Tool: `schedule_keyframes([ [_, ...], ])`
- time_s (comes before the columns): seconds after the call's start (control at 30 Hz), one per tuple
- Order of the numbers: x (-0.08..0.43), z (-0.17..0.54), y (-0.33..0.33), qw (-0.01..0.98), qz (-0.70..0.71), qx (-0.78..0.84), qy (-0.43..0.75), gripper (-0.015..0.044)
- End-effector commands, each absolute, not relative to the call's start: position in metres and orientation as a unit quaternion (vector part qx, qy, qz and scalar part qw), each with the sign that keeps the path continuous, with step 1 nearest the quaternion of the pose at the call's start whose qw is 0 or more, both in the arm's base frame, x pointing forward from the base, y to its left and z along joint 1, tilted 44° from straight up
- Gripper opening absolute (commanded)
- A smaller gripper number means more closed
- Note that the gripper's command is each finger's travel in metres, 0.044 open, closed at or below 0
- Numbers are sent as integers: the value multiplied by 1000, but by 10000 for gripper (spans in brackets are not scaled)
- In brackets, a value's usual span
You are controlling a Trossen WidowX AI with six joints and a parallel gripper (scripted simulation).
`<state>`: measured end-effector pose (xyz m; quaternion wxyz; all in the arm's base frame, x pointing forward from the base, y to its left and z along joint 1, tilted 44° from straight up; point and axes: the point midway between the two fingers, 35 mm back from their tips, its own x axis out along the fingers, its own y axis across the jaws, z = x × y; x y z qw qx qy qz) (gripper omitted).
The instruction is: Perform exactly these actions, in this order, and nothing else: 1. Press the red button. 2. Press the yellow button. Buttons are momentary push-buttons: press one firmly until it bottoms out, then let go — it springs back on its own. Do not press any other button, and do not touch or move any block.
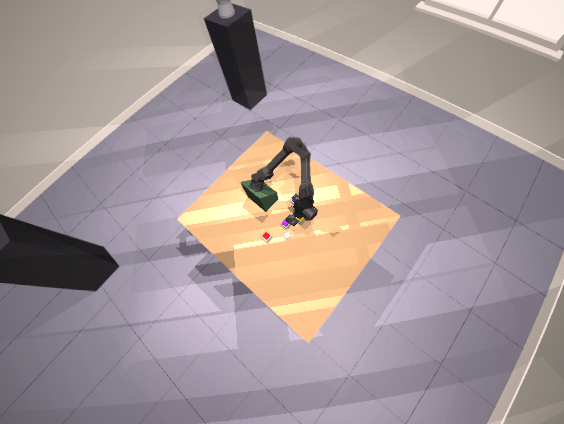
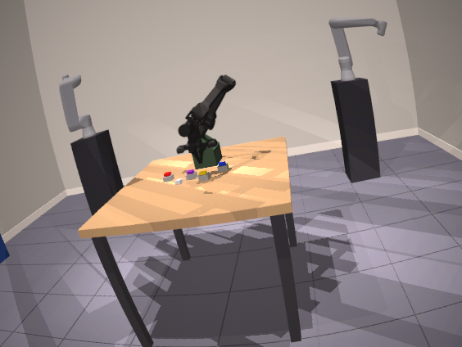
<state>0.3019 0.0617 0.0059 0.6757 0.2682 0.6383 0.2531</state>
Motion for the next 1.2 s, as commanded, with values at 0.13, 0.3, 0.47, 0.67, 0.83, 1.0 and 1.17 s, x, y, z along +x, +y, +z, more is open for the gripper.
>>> schedule_keyframes([
  [0.13,302,-5,73,675,252,274,637,20],
  [0.3,302,-11,78,675,252,274,637,20],
  [0.47,303,-17,84,675,252,274,637,20],
  [0.67,303,-24,91,675,252,274,637,20],
  [0.83,303,-26,93,675,252,274,637,20],
  [1.0,303,-26,93,675,252,274,637,20],
  [1.17,303,-26,93,675,252,274,637,20],
])
